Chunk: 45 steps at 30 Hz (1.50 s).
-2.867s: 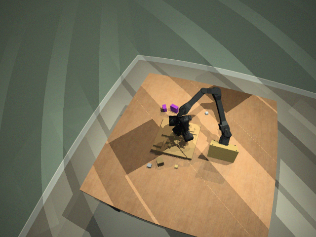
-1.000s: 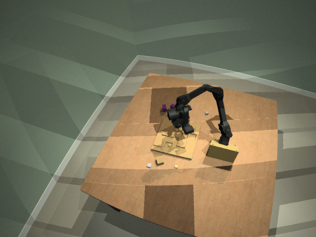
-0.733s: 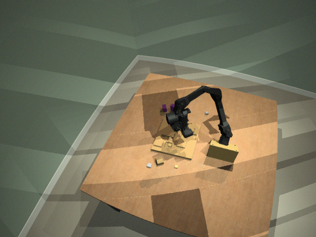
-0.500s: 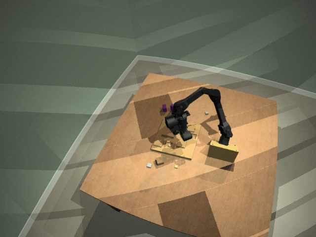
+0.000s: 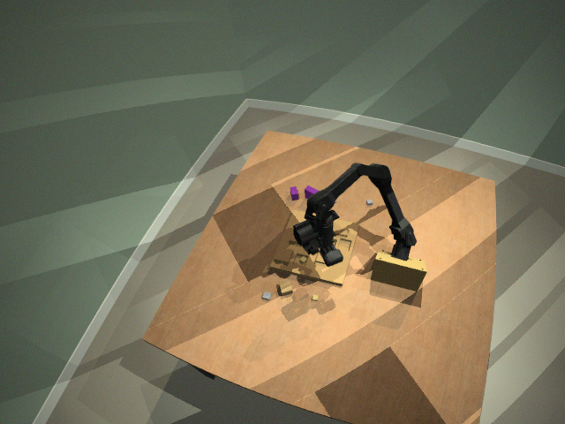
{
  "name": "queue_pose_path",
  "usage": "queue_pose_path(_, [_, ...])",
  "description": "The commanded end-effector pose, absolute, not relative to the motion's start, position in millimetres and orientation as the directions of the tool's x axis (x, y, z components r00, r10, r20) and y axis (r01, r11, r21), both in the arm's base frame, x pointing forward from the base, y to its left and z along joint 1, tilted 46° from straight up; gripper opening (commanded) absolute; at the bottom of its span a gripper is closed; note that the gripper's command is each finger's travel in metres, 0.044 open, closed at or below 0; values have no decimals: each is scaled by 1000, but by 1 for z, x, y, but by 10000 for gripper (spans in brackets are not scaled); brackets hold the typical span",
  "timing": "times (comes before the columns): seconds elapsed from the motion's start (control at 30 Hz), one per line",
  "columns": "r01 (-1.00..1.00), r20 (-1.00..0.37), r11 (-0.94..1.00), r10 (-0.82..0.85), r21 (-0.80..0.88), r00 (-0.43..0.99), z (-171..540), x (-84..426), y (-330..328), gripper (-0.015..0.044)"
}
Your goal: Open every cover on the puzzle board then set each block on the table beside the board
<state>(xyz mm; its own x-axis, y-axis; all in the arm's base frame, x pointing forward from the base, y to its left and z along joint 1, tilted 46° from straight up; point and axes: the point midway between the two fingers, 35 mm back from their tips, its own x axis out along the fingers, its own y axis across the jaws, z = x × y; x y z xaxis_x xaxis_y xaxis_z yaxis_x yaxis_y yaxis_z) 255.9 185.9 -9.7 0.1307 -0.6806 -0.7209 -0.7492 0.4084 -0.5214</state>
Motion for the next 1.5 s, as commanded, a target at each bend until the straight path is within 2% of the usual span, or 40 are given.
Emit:
queue_pose_path(0.0, [-748,-723,412,-678,-520,128,-19,250,195,80])
queue_pose_path(1.03, [-743,-712,410,-691,-529,126,-101,181,252,80])
queue_pose_path(1.47, [-742,-712,410,-691,-530,127,-115,183,244,80])
